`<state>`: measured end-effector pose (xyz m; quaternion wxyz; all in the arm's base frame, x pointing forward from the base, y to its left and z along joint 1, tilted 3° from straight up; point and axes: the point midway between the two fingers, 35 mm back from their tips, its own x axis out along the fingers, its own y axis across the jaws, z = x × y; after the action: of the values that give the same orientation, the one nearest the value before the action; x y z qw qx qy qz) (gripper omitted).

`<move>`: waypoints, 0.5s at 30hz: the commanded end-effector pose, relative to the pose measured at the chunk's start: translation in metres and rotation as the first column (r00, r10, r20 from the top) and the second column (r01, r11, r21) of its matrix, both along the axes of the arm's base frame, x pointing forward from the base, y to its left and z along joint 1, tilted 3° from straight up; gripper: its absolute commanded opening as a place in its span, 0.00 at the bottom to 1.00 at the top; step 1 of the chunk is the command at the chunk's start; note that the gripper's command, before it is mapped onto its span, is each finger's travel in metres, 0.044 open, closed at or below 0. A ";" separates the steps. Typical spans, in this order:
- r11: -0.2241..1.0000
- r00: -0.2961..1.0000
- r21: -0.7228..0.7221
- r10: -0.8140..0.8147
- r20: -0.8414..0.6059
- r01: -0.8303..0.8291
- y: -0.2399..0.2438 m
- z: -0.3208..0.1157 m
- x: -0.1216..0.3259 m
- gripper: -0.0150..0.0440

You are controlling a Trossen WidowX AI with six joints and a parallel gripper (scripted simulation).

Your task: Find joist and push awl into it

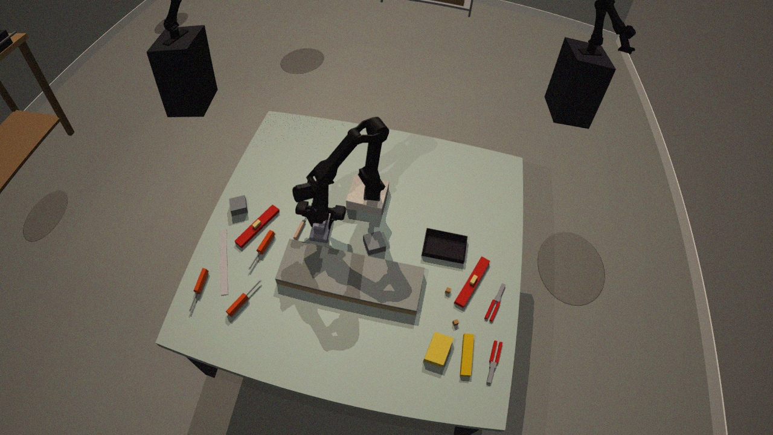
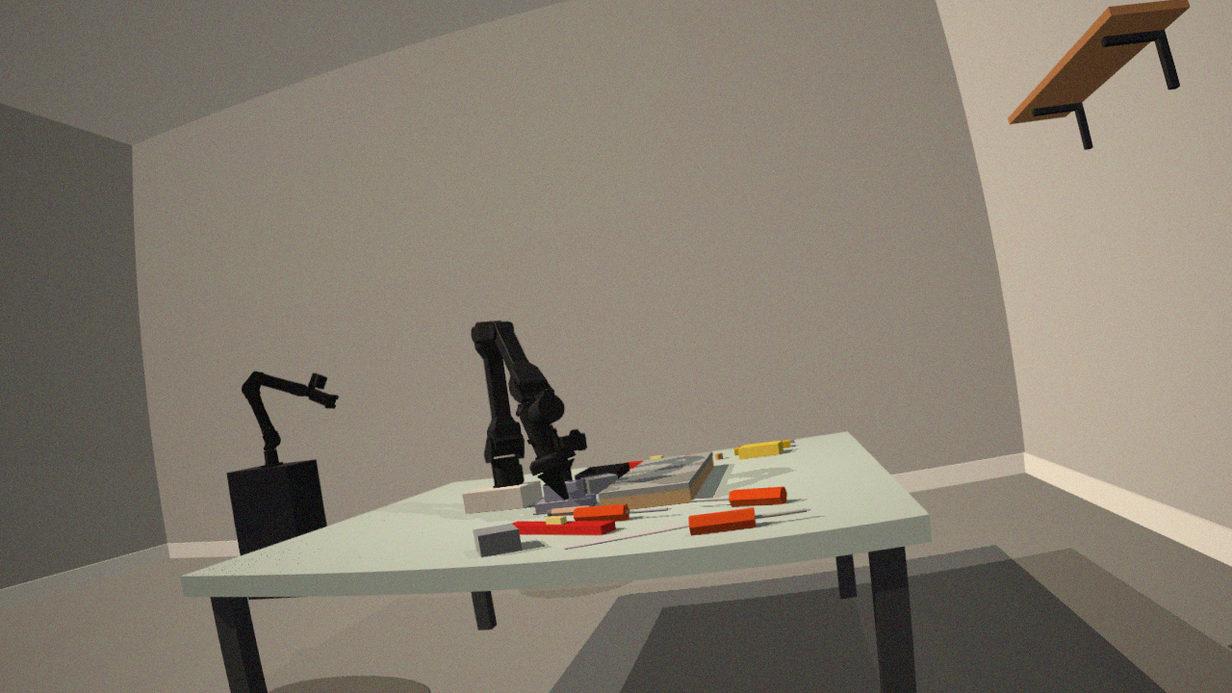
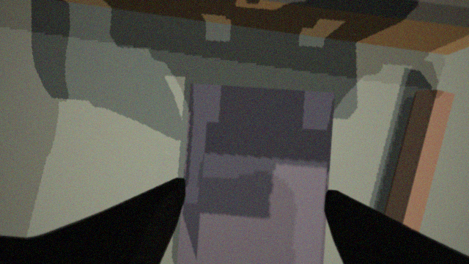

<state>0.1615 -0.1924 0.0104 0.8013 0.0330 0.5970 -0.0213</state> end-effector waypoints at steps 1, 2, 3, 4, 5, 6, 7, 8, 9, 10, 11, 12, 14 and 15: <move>1.000 1.000 -0.002 0.000 -0.004 0.000 0.000 -0.001 -0.001 0.72; 1.000 1.000 -0.002 0.000 -0.004 0.000 0.000 -0.001 -0.001 0.71; 1.000 1.000 -0.002 0.000 -0.004 0.000 0.000 -0.001 -0.001 0.70; 1.000 1.000 -0.002 0.000 -0.004 0.000 0.000 -0.001 -0.001 0.69; 1.000 1.000 -0.002 0.000 -0.004 0.000 0.000 -0.001 -0.001 0.68; 1.000 1.000 -0.002 0.000 -0.004 0.000 0.000 -0.001 -0.001 0.66; 1.000 1.000 -0.002 0.000 -0.004 0.000 0.000 -0.001 -0.001 0.65; 1.000 1.000 -0.002 0.000 -0.004 0.000 0.000 -0.001 -0.001 0.64; 1.000 1.000 -0.002 0.000 -0.004 0.000 0.000 -0.001 -0.001 0.63; 1.000 1.000 -0.002 0.000 -0.004 0.000 0.000 -0.001 -0.001 0.62; 1.000 1.000 -0.002 0.000 -0.004 0.000 0.000 -0.001 -0.001 0.61; 1.000 1.000 -0.002 0.000 -0.004 0.000 0.000 -0.001 -0.001 0.60; 1.000 1.000 -0.002 0.000 -0.004 0.000 0.000 -0.001 -0.001 0.57; 1.000 1.000 -0.002 0.000 -0.004 0.000 0.000 -0.001 -0.001 0.56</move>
<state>0.1613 -0.1921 0.0098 0.8011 0.0333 0.5972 -0.0211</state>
